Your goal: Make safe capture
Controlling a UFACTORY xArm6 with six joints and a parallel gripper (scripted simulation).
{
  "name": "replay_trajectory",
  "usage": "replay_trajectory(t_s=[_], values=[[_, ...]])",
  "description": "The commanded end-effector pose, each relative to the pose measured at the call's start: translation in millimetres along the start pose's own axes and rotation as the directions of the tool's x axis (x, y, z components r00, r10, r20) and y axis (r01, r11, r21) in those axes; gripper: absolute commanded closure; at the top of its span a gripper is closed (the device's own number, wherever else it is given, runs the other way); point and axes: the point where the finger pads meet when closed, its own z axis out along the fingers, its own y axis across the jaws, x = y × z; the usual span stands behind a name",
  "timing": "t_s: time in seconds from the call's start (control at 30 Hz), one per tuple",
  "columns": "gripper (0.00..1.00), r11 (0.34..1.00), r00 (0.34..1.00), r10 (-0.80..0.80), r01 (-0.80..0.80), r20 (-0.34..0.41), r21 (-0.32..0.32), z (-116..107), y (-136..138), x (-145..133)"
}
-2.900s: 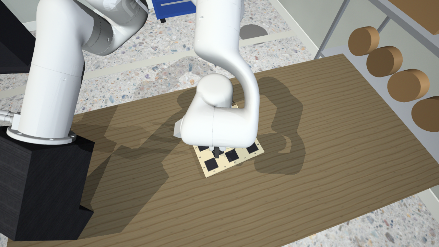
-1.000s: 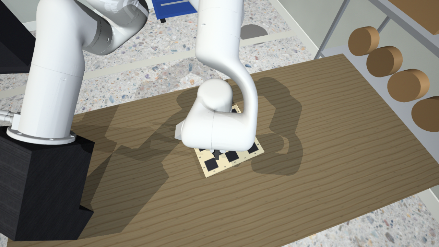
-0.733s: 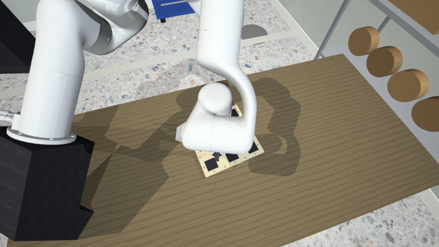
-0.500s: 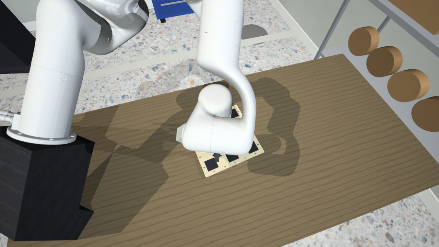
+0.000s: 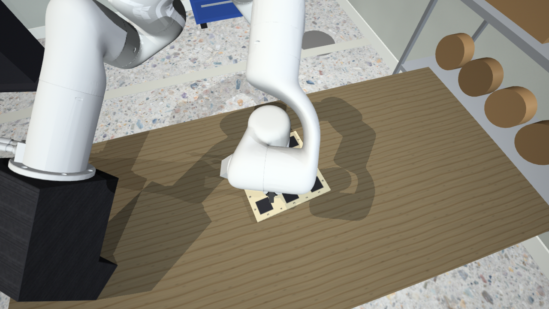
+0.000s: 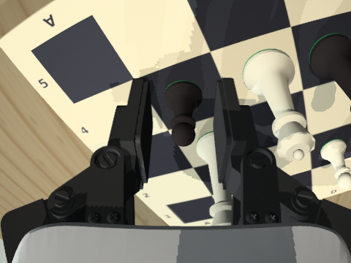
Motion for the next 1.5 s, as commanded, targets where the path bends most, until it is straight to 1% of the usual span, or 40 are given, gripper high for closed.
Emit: replay_trajectory(t_s=[0.0, 0.6, 0.63, 1.47], values=[[0.66, 1.000, 1.000, 0.000, 0.000, 0.002, 0.000, -0.7, -0.1, -0.8], [0.66, 1.000, 1.000, 0.000, 0.000, 0.002, 0.000, -0.7, -0.1, -0.8], [1.00, 1.000, 1.000, 0.000, 0.000, 0.002, 0.000, -0.7, -0.1, -0.8], [1.00, 1.000, 1.000, 0.000, 0.000, 0.002, 0.000, -0.7, -0.1, -0.8]])
